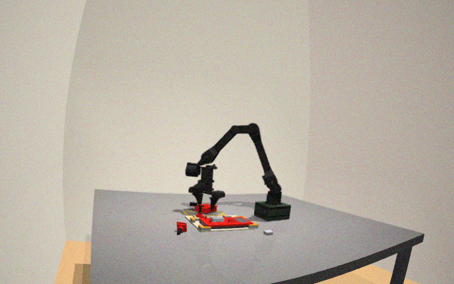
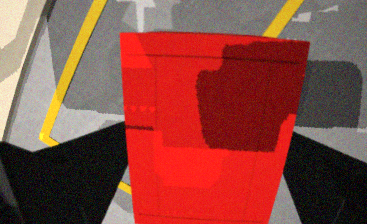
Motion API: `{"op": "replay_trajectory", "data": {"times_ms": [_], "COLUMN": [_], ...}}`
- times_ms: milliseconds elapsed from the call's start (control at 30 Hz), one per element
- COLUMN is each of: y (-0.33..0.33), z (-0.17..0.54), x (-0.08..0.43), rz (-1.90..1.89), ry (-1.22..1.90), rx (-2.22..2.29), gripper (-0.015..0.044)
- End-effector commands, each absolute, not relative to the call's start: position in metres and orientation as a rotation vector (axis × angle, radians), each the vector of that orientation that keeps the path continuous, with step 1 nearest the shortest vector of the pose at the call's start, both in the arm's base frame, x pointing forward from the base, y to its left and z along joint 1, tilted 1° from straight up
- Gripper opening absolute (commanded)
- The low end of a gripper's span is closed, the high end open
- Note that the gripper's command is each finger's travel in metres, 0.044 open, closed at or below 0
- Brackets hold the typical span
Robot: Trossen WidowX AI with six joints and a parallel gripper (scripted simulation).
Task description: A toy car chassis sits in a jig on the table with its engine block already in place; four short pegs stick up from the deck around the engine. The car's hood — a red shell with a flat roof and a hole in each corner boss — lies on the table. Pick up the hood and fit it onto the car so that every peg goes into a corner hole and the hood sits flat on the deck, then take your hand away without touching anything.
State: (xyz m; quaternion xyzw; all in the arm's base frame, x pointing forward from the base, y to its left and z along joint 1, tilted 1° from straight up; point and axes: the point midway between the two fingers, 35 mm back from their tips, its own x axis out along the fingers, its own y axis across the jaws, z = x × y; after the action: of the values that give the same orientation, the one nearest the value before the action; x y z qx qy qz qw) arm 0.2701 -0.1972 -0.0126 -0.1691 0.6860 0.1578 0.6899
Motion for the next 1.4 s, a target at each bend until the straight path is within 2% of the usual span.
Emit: {"op": "replay_trajectory", "data": {"times_ms": [0, 800, 1367], "y": [-0.199, -0.198, -0.171], "z": [0.000, 0.072, 0.074], "x": [0.273, 0.272, 0.290], "rz": [0.343, 0.343, 0.309], "ry": [1.524, 1.524, 1.533], "rx": [-0.386, -0.386, -0.353], "gripper": [0.0000, 0.0000, 0.0000]}}
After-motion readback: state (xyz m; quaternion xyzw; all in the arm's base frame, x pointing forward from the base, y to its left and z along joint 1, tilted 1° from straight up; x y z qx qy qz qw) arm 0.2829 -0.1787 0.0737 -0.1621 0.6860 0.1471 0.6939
